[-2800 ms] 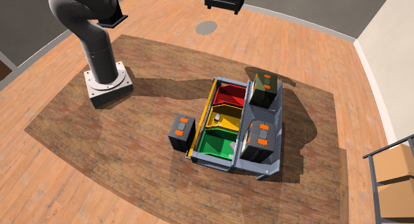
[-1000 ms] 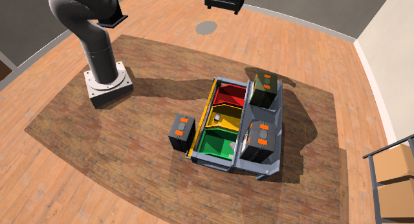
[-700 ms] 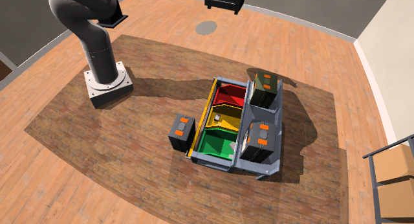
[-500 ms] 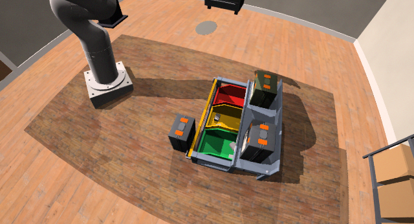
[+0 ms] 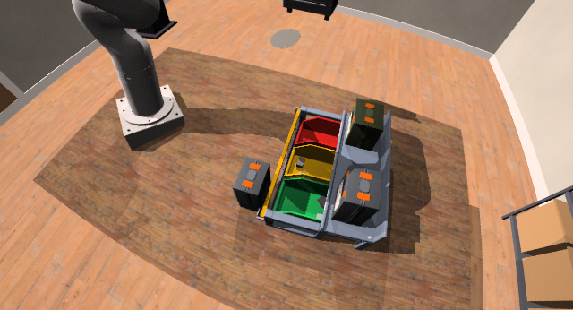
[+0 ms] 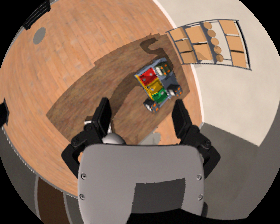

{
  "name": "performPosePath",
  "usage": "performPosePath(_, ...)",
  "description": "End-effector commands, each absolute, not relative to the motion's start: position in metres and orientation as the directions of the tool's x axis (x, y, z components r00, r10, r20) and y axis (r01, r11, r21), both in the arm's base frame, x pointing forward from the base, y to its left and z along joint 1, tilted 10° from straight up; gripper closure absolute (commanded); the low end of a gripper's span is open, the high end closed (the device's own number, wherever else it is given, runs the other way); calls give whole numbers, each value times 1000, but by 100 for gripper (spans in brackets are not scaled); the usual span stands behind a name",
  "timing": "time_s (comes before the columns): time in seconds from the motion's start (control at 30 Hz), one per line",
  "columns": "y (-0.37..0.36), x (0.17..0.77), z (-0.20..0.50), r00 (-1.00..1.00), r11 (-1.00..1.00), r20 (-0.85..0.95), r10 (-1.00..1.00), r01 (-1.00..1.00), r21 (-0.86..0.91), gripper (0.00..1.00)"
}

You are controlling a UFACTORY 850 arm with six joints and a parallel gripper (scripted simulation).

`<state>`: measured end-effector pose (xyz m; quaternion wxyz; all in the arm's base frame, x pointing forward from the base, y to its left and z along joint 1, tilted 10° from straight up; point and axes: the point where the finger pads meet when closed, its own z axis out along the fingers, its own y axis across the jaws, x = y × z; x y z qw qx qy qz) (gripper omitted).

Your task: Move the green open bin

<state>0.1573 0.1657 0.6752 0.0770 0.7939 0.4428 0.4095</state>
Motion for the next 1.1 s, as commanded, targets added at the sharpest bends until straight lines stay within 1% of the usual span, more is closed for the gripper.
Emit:
performPosePath(0.0, 166, 158, 673, 279, -553, 531, 800, 686, 473, 0)
performPosePath(0.27, 166, 158, 673, 279, -553, 531, 800, 686, 473, 0)
performPosePath(0.43, 166, 158, 673, 214, -377, 396, 893, 836, 399, 0)
performPosePath(0.83, 166, 158, 673, 214, -377, 396, 893, 836, 399, 0)
performPosePath(1.0, 166, 158, 673, 114, -191, 266, 957, 940, 284, 0)
performPosePath(1.07, 166, 158, 673, 114, -191, 266, 957, 940, 284, 0)
